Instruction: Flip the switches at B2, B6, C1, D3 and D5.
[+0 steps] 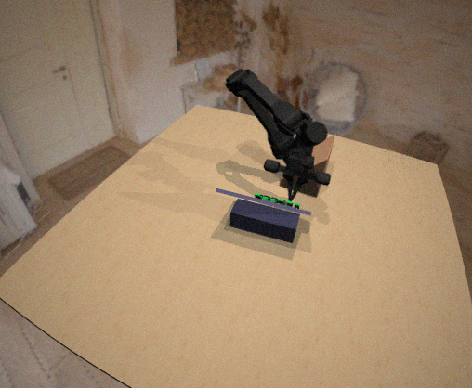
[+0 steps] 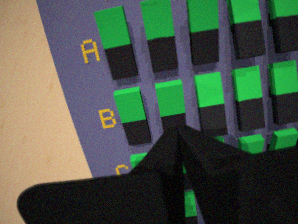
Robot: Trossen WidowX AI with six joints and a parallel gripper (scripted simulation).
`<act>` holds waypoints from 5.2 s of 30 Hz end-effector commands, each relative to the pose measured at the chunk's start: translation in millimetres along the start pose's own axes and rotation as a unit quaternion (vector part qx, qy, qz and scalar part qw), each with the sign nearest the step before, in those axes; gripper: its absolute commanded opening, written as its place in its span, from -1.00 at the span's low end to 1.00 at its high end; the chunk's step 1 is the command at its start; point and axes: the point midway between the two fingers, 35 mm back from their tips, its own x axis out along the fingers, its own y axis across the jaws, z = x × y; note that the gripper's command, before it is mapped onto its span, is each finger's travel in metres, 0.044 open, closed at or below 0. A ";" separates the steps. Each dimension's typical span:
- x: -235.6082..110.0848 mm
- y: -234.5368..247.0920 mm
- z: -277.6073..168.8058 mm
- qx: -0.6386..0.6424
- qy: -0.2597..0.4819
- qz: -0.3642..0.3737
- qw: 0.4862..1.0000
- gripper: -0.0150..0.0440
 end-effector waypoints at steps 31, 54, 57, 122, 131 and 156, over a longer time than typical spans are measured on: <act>-25.3 -86.2 1.2 -0.003 -0.003 0.000 1.000 -0.49; -1.3 -86.6 0.8 -0.003 -0.004 0.000 1.000 -0.49; -1.3 -86.6 0.8 -0.003 -0.004 0.000 1.000 -0.49; 4.3 -86.6 0.7 -0.003 -0.004 0.000 1.000 -0.49; -2.5 -85.9 2.0 0.002 -0.002 0.001 1.000 -0.49; -61.6 22.9 -19.4 -0.001 0.010 0.004 1.000 -0.49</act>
